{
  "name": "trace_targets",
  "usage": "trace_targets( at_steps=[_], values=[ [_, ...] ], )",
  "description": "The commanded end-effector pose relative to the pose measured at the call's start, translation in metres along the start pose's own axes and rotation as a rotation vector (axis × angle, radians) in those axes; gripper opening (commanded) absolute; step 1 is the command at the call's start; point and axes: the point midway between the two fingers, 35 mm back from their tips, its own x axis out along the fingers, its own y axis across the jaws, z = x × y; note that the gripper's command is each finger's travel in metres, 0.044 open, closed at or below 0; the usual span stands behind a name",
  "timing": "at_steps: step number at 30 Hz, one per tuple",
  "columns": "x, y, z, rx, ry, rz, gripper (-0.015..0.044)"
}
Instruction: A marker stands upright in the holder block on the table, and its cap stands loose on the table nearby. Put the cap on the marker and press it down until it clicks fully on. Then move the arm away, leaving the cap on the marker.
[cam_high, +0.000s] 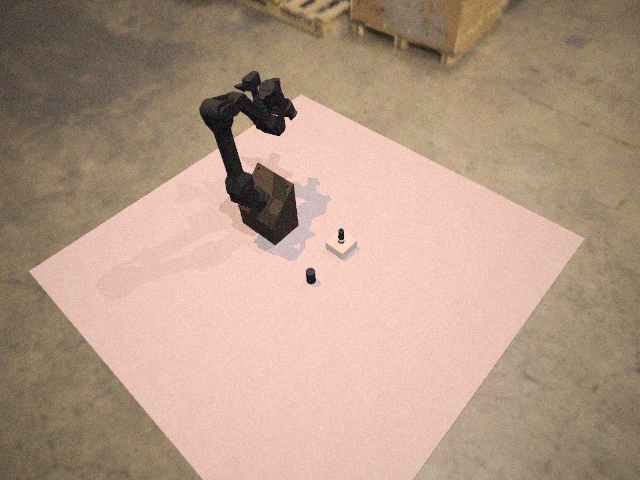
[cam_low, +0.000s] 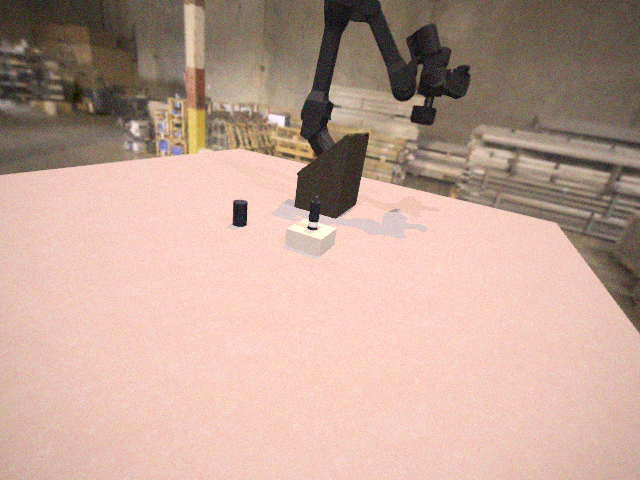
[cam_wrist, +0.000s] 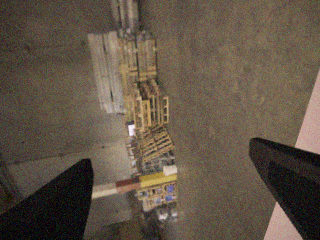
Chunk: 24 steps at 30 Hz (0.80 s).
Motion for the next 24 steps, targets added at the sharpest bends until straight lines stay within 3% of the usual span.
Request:
trace_targets(
  at_steps=[1,6,15,24],
  values=[
    [-0.001,0.001,0.002,0.000,-0.010,0.006,0.0374],
    [-0.048,0.029,0.043,0.011,-0.280,0.150,0.0249],
    [-0.180,0.043,0.101,0.086,-0.865,0.301,0.0249],
    [-0.313,0.002,0.098,0.262,-1.369,0.252,0.0249]
  ],
)
